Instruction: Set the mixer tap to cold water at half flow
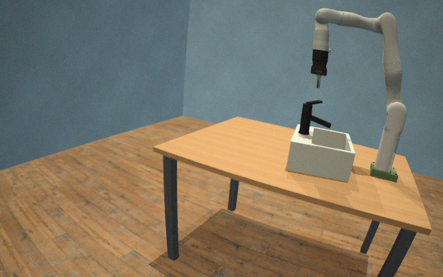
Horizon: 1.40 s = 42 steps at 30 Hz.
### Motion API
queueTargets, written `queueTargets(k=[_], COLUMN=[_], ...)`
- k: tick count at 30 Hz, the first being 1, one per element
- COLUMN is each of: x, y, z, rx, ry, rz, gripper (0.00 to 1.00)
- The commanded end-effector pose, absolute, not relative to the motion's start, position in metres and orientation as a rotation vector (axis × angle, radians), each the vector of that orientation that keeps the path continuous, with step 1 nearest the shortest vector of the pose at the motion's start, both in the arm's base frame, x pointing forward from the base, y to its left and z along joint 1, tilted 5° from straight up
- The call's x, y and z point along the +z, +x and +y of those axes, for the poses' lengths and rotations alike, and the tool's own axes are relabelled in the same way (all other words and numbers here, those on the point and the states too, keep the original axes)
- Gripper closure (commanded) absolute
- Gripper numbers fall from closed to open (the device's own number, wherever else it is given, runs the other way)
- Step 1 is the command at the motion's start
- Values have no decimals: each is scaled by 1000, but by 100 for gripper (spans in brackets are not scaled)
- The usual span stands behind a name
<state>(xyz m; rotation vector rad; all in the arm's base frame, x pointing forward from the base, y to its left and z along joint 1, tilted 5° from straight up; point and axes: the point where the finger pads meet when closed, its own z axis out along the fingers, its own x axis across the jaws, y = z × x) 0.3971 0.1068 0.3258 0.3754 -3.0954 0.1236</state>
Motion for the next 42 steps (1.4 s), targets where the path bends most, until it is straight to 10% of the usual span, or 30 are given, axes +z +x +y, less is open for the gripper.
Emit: queueTargets(k=[1, 42], x=[326, 329], y=[396, 385], z=[109, 120], rx=[126, 131], ry=[331, -639], rz=[-3104, -3086], gripper=[100, 100])
